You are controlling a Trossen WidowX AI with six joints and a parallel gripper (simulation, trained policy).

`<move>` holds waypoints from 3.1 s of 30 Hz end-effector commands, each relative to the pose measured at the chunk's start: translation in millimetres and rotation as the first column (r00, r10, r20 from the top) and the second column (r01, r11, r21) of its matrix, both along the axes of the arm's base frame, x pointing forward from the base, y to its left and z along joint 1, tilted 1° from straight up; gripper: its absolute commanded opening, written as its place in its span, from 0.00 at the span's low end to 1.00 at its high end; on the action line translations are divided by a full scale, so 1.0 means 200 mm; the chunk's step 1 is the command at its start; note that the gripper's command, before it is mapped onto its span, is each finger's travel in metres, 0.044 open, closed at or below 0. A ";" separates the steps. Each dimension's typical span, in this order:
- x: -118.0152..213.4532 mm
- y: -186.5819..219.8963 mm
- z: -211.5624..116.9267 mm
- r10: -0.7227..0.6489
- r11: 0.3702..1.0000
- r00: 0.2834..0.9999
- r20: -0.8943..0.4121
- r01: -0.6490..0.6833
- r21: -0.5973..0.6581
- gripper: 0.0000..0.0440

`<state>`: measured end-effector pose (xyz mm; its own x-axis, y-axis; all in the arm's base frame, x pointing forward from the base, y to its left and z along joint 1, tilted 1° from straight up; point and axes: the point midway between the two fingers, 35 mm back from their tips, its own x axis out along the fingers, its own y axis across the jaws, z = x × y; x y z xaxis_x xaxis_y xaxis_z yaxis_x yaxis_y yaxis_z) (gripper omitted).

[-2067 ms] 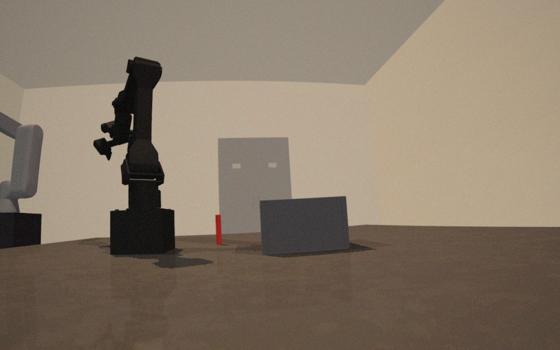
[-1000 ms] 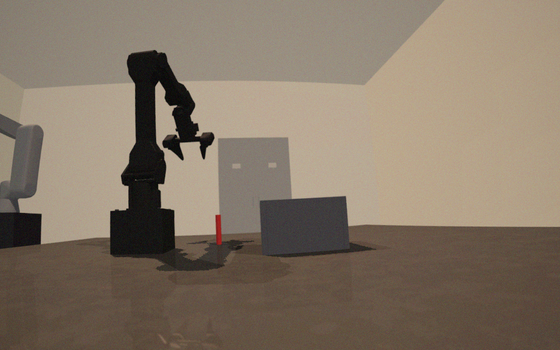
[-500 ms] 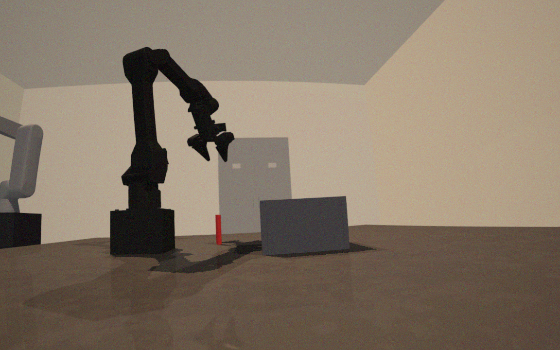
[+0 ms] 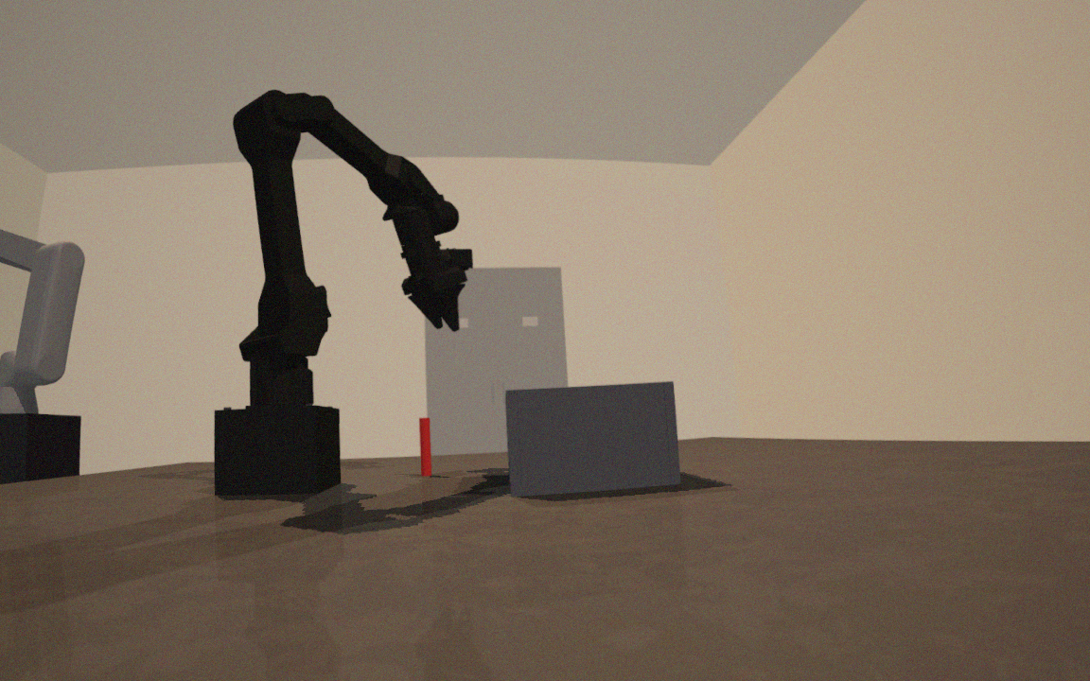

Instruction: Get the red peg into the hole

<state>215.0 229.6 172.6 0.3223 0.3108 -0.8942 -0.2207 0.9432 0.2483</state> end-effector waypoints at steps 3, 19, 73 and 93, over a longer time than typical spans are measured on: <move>0.02 -0.14 -0.10 -0.167 0.985 0.983 -0.072 0.163 -0.052 1.00; -0.07 -0.49 -0.42 -0.611 0.784 0.764 -0.207 0.549 -0.291 1.00; -0.13 -0.66 -0.94 -0.882 0.471 0.432 -0.187 0.812 -0.345 0.00; 0.12 -0.79 -0.56 -0.839 0.528 0.543 -0.036 0.798 -0.289 0.00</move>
